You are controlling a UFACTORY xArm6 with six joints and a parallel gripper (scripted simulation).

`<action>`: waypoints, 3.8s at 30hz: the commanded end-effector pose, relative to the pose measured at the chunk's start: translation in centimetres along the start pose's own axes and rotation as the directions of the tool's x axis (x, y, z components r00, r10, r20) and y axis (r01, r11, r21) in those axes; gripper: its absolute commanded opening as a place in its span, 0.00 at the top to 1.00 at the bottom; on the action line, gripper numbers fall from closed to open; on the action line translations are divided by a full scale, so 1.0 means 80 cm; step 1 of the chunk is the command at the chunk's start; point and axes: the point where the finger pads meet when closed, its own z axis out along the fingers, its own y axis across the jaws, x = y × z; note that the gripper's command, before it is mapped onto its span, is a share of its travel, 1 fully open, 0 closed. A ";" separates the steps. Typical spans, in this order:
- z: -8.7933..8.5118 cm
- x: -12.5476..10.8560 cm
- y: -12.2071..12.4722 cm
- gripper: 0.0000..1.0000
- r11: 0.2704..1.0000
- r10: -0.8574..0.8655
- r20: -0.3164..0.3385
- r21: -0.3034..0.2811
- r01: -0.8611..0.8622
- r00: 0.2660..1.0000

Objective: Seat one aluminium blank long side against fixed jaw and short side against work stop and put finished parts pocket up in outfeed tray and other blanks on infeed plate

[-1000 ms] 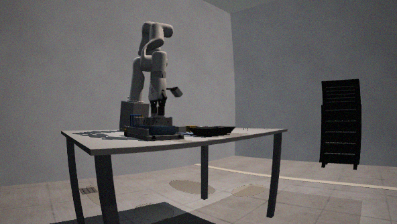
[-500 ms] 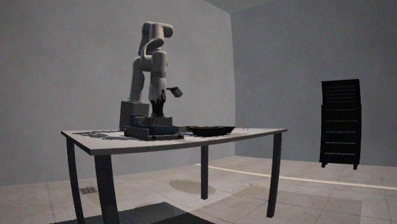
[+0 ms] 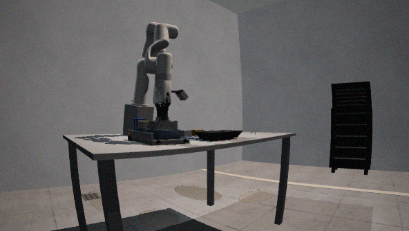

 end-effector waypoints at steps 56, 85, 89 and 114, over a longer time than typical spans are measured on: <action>-0.051 0.000 0.002 1.00 1.000 0.000 0.001 -0.004 0.000 1.000; -0.056 0.137 0.031 1.00 0.998 -0.058 0.000 0.002 0.058 0.998; -0.056 0.162 0.034 1.00 0.998 -0.068 0.000 0.002 0.068 0.998; -0.059 0.353 0.020 1.00 0.990 -0.142 0.001 -0.004 0.142 0.990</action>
